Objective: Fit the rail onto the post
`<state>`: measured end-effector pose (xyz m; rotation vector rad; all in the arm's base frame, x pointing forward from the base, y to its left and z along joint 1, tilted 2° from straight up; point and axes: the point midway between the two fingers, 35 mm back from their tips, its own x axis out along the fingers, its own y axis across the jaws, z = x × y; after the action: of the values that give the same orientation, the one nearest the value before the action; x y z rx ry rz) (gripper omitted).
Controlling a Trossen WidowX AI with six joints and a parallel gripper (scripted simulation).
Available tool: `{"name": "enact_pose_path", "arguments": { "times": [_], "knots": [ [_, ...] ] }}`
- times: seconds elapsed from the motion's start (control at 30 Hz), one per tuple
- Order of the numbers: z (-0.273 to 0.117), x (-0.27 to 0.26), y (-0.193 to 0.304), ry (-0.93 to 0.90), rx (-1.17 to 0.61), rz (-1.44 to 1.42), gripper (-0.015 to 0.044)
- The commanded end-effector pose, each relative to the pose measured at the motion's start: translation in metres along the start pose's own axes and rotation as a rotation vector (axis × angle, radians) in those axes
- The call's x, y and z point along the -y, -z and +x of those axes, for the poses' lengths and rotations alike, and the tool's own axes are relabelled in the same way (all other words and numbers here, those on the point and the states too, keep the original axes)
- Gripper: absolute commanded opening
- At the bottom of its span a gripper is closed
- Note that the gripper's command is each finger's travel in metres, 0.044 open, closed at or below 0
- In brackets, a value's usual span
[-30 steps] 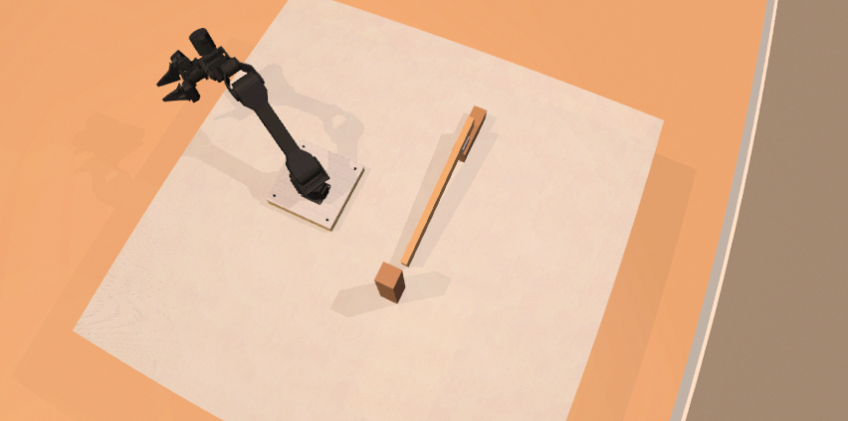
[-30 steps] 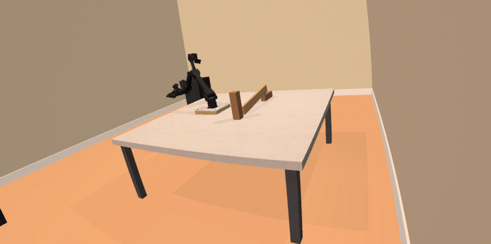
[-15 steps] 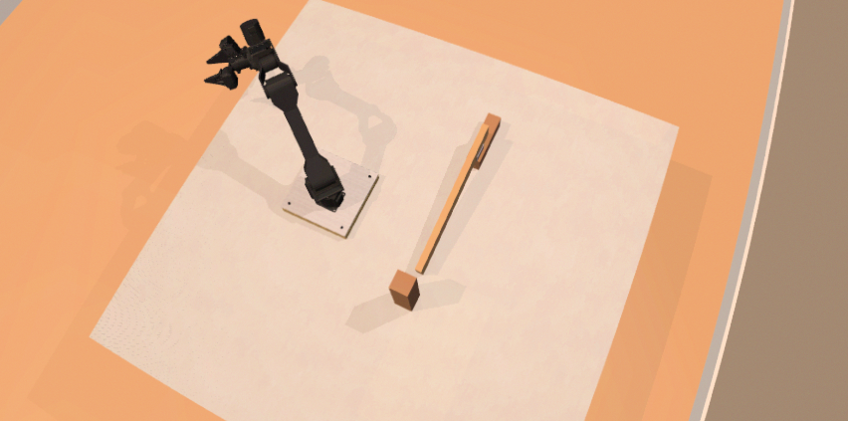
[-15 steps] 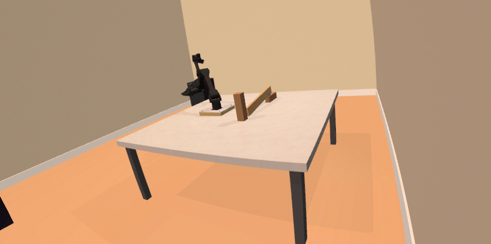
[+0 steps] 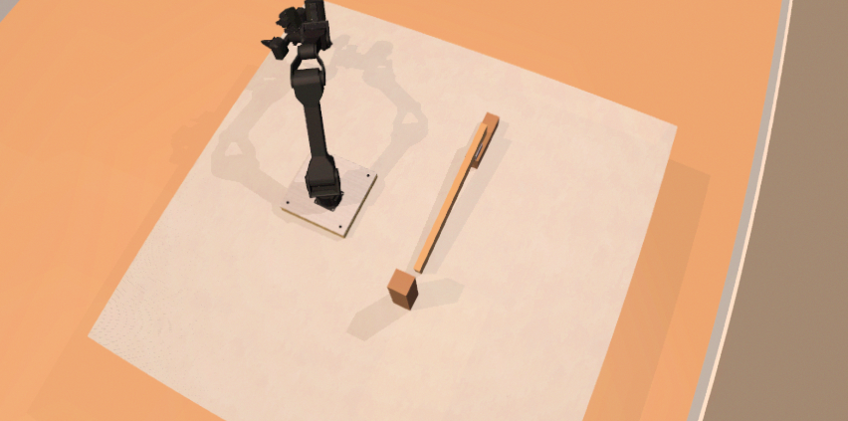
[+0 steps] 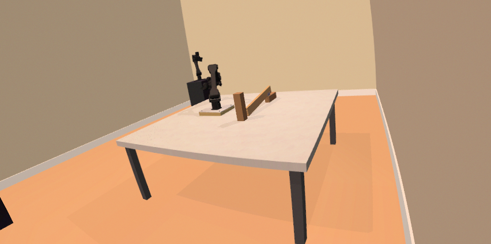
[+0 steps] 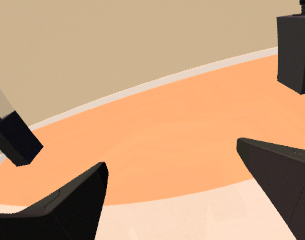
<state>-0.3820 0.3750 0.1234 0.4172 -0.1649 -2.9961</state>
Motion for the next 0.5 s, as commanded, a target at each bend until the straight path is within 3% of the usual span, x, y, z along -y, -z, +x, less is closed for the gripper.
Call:
{"name": "enact_pose_path", "arguments": {
  "times": [0.0, 0.47],
  "knots": [
    [-0.062, 0.038, 0.006, 0.176, -0.035, 0.0, 0.044],
    [-0.281, 0.094, 0.056, 0.692, -0.224, 0.076, 0.044]
  ]
}}
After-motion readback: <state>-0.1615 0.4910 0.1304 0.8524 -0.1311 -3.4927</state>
